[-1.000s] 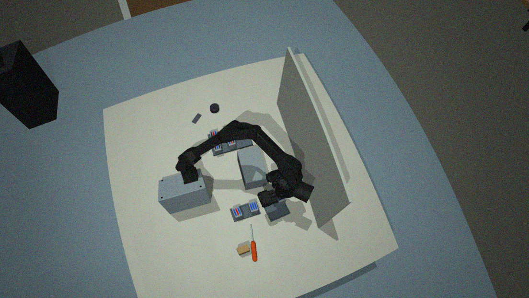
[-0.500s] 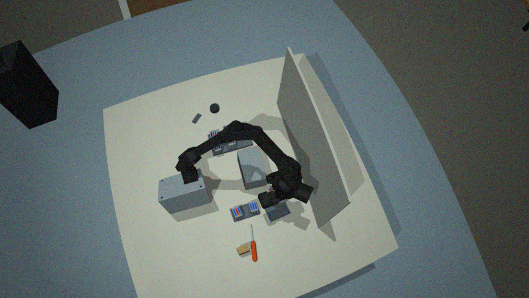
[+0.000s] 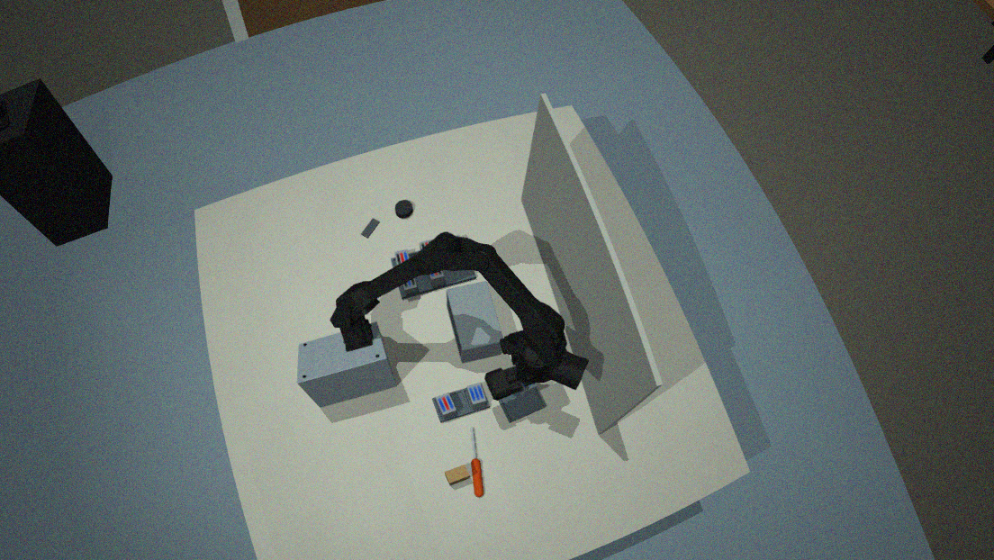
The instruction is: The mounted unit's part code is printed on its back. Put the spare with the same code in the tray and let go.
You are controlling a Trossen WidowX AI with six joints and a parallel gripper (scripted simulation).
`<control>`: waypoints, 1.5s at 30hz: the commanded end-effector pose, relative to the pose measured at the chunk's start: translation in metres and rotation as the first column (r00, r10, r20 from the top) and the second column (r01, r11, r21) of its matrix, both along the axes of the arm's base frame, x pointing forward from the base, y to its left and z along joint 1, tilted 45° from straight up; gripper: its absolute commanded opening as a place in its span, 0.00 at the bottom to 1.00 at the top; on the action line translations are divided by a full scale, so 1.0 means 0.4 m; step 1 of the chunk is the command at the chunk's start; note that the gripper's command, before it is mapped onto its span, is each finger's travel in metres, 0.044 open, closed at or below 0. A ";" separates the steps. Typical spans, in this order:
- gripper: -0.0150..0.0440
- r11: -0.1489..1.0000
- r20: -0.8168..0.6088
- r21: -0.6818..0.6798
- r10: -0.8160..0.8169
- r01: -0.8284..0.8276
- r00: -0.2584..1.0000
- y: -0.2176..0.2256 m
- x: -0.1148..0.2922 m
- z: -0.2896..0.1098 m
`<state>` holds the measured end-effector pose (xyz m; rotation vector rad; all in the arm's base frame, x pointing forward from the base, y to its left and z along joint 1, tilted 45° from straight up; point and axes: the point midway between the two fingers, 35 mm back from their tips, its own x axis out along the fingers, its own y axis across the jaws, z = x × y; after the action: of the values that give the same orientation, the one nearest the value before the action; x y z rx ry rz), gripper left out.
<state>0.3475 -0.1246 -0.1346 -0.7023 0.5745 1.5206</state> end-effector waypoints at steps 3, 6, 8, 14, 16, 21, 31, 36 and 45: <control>0.25 1.000 -0.004 0.007 -0.005 0.005 1.000 0.017 -0.001 -0.013; 0.25 1.000 -0.004 0.007 -0.005 0.005 1.000 0.023 -0.001 -0.019; 0.25 1.000 -0.004 0.007 -0.005 0.005 1.000 0.027 -0.001 -0.023; 0.25 1.000 -0.004 0.008 -0.005 0.005 1.000 0.039 -0.002 -0.035; 0.25 1.000 -0.004 0.008 -0.005 0.005 1.000 0.043 -0.002 -0.039; 0.25 1.000 -0.004 0.008 -0.005 0.005 1.000 0.053 -0.003 -0.049; 0.25 1.000 -0.003 0.009 -0.005 0.005 1.000 0.074 -0.005 -0.068; 0.25 1.000 -0.003 0.010 -0.005 0.005 1.000 0.084 -0.006 -0.077; 0.25 1.000 -0.003 0.011 -0.004 0.004 1.000 0.103 -0.009 -0.094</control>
<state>0.3448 -0.0879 -0.1700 -0.7004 0.5708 1.5211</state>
